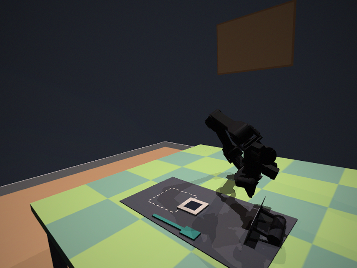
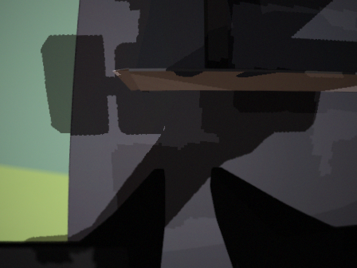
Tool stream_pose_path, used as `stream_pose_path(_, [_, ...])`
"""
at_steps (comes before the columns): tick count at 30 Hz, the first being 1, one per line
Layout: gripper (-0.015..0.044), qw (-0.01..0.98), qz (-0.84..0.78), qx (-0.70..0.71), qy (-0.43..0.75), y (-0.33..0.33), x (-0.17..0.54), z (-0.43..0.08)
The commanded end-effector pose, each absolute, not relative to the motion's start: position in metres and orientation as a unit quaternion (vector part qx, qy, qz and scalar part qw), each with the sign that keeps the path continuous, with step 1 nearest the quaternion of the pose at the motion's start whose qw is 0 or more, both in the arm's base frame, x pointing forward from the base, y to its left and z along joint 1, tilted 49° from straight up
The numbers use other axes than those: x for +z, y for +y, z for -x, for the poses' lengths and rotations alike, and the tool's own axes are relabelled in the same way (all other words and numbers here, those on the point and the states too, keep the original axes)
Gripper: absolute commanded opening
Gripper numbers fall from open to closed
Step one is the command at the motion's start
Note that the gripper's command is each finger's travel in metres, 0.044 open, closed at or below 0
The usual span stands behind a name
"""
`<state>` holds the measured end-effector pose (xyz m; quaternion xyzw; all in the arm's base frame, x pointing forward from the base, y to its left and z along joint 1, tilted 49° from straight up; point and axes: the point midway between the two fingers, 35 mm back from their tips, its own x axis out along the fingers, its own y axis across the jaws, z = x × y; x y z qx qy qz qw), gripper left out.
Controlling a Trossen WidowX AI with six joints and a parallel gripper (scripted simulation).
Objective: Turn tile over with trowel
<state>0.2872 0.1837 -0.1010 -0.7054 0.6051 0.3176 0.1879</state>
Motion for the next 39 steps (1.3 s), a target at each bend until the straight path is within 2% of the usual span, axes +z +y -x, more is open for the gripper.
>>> stream_pose_path(1, [0.0100, 0.185, 0.706, 0.317, 0.606, 0.173, -0.097, -0.290])
stream_pose_path(13, [0.0100, 0.184, 0.706, 0.316, 0.607, 0.153, -0.091, -0.294])
stream_pose_path(29, [0.0100, 0.182, 0.706, 0.318, 0.606, 0.183, -0.075, -0.289])
stream_pose_path(39, [0.0100, 0.068, 0.726, 0.413, 0.545, 0.202, -0.094, -0.285])
